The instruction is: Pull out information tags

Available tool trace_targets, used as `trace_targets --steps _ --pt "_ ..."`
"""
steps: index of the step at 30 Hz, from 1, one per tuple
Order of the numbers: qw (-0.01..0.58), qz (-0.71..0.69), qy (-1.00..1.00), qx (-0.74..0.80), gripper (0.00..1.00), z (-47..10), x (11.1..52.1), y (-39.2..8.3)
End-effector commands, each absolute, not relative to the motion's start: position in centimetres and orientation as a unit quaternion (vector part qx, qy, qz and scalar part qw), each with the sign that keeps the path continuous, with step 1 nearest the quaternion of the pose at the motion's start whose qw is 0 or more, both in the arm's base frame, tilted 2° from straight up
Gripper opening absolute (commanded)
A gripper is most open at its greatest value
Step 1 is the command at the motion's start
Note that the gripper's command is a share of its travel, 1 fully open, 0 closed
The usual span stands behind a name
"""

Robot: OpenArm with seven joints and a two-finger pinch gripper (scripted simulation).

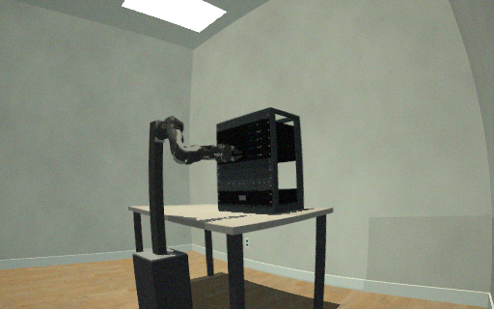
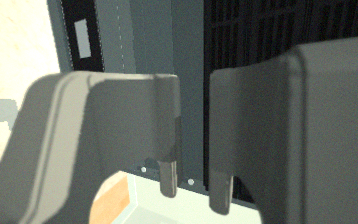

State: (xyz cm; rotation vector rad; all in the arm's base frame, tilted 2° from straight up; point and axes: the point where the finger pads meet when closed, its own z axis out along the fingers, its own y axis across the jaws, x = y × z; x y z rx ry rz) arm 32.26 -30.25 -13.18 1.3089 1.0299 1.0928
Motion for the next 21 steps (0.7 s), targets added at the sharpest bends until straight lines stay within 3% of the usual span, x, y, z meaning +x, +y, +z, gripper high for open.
trace_targets --steps 1,21 --pt "0.545 0.461 0.434 0.55 0.1 -13.01 32.29 -30.15" --pt "0.545 0.46 0.434 0.55 0.1 -13.05 32.59 -30.32"
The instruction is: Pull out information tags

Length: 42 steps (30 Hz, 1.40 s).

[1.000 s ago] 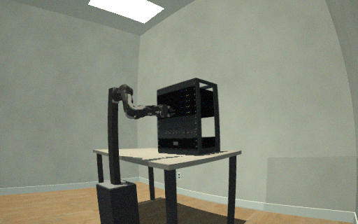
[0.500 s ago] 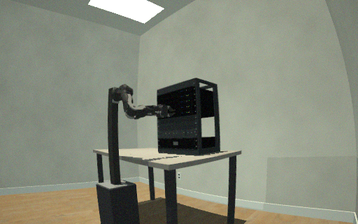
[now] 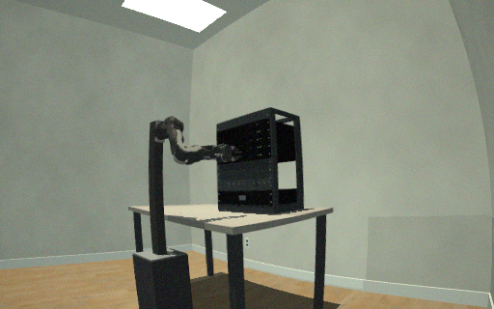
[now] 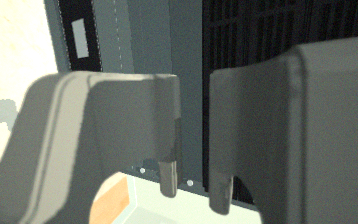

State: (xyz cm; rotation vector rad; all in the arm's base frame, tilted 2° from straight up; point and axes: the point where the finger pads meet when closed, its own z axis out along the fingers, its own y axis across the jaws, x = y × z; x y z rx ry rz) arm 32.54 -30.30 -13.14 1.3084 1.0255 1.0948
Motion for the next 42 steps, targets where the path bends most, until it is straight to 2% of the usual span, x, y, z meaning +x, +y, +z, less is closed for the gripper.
trace_targets --steps 1,18,33,42 --pt "0.545 0.46 0.434 0.55 0.1 -13.1 32.6 -30.3" --pt "0.547 0.461 0.433 0.549 0.1 -12.8 35.3 -30.9" --pt "0.547 0.461 0.432 0.549 0.1 -12.7 39.8 -31.8" --pt "0.547 0.461 0.432 0.549 0.1 -12.6 41.1 -32.1"
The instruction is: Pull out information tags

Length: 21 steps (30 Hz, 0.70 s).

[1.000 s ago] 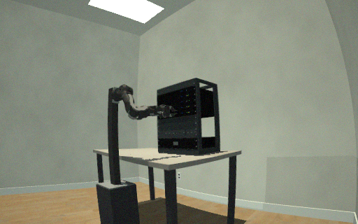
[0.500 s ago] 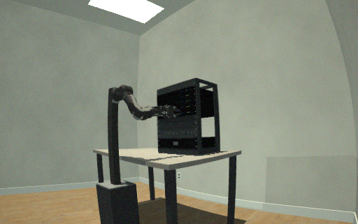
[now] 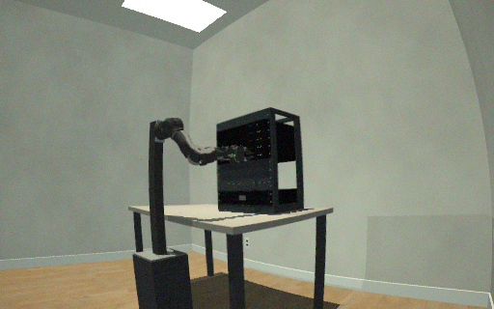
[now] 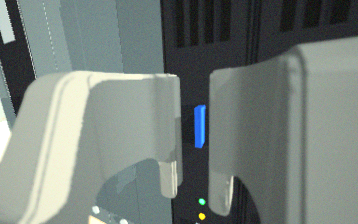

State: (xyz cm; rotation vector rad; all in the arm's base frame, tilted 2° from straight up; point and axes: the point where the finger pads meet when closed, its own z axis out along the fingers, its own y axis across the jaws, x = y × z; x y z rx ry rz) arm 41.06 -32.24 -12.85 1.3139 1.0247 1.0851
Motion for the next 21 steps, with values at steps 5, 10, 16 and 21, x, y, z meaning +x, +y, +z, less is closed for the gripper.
trace_targets --steps 5,10,16,21 --pt "0.547 0.461 0.432 0.549 0.1 -12.61 41.5 -32.16" --pt "0.547 0.461 0.432 0.549 0.1 -12.6 41.54 -32.15" --pt "0.547 0.461 0.432 0.549 0.1 -12.59 41.54 -32.14" --pt "0.547 0.461 0.432 0.549 0.1 -12.59 41.54 -32.14"
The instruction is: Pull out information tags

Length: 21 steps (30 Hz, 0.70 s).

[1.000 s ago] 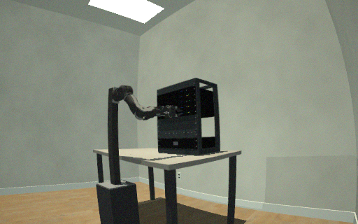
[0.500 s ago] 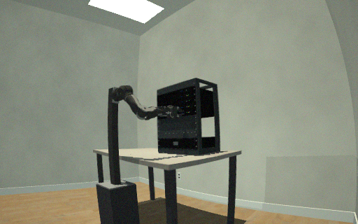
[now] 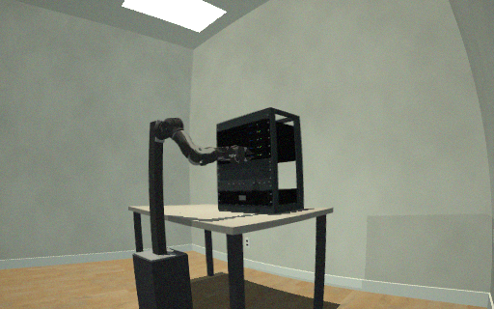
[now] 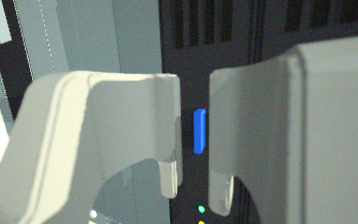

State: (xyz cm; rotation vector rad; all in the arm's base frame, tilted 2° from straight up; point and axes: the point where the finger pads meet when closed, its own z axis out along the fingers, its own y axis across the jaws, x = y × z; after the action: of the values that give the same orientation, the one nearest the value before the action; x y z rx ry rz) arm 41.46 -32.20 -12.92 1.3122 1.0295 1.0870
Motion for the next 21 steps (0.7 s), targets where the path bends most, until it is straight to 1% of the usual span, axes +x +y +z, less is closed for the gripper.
trace_targets --steps 1,21 --pt "0.547 0.461 0.432 0.549 0.1 -12.59 41.54 -32.14" --pt "0.547 0.462 0.432 0.549 0.1 -12.59 42.32 -32.21"
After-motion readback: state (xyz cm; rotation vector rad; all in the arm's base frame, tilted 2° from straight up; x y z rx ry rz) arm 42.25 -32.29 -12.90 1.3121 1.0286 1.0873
